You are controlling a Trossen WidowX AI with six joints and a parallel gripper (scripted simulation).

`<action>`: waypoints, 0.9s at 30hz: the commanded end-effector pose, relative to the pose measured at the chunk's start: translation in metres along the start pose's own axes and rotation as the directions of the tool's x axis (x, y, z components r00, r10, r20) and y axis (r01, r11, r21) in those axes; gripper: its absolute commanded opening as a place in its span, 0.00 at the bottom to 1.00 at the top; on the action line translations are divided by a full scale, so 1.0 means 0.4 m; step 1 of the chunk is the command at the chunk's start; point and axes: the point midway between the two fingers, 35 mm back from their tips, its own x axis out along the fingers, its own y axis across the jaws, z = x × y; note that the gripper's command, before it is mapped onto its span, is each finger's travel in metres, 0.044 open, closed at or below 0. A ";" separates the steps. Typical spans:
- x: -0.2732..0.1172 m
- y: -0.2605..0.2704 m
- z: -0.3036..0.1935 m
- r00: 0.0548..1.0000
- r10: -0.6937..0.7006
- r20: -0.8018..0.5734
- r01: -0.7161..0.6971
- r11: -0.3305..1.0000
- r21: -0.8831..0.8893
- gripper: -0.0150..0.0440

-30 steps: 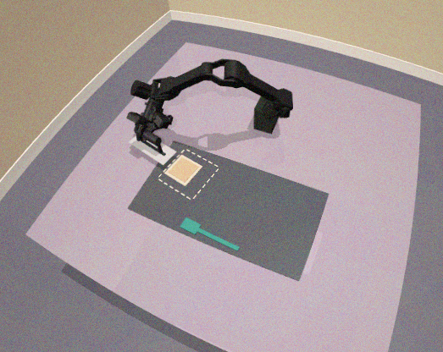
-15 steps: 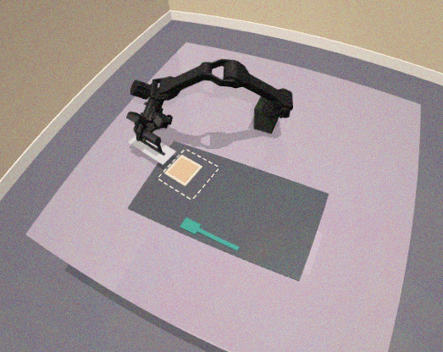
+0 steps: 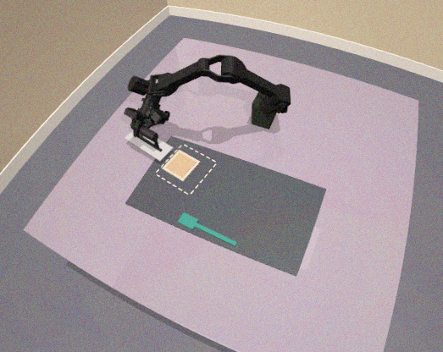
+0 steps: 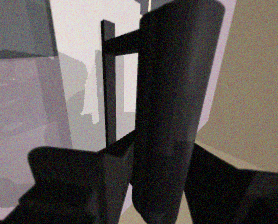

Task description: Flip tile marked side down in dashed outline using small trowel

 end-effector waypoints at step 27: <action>0.050 0.058 0.027 1.000 -0.008 -0.001 0.008 1.000 0.005 0.25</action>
